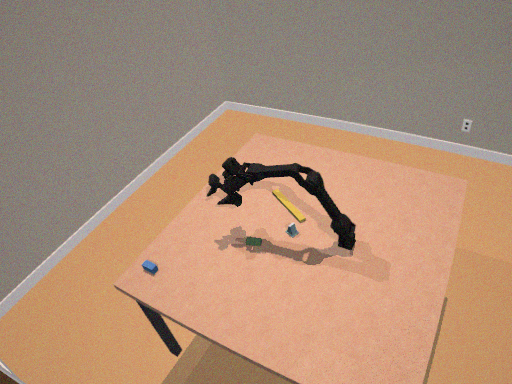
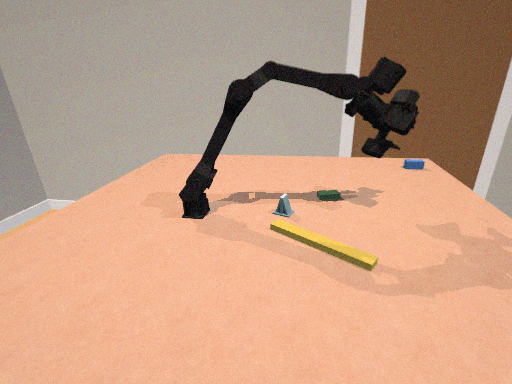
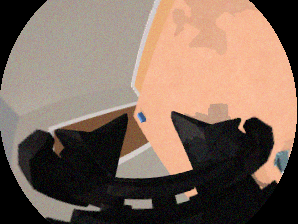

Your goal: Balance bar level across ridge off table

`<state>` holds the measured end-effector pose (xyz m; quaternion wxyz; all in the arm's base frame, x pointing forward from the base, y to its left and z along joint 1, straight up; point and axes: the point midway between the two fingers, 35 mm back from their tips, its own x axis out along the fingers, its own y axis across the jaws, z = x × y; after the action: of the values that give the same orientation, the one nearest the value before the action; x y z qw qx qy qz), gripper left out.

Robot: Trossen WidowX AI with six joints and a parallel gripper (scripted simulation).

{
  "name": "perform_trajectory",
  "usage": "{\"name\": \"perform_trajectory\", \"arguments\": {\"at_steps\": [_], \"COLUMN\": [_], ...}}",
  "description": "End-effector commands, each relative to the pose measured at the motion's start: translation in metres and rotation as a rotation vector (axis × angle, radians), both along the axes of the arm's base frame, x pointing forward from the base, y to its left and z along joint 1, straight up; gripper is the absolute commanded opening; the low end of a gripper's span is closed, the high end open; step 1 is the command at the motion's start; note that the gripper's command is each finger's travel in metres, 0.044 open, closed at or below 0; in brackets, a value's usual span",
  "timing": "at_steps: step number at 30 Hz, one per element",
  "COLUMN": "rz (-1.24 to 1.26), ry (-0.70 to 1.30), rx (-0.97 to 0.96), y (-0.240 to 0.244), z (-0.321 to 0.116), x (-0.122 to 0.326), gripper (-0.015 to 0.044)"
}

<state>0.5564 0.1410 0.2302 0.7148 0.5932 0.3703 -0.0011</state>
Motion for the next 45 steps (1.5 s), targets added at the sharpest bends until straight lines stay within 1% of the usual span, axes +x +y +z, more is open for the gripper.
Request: {"name": "perform_trajectory", "arguments": {"at_steps": [1,7,14,22,29,36,41,45], "rz": [-0.011,-0.008,0.033,0.128,0.253,0.398,0.402,0.402], "ry": [0.04,0.128,0.255,0.42,0.572,0.703,0.706,0.706], "rx": [-0.098,-0.267,-0.441,-0.596,-0.686,-0.724,-0.724,-0.724], "y": [-0.029,-0.081,-0.138,-0.196,-0.238,-0.269,-0.27,-0.27], "z": [-0.016,-0.042,-0.067,-0.09,-0.103,-0.108,-0.11,-0.124], "x": [-0.005,-0.019,-0.046,-0.089,-0.135,-0.181,-0.182,-0.181], "gripper": [0.0315,0.0315,0.0315,0.0315,0.0315,0.0315,0.0315,0.0315]}}
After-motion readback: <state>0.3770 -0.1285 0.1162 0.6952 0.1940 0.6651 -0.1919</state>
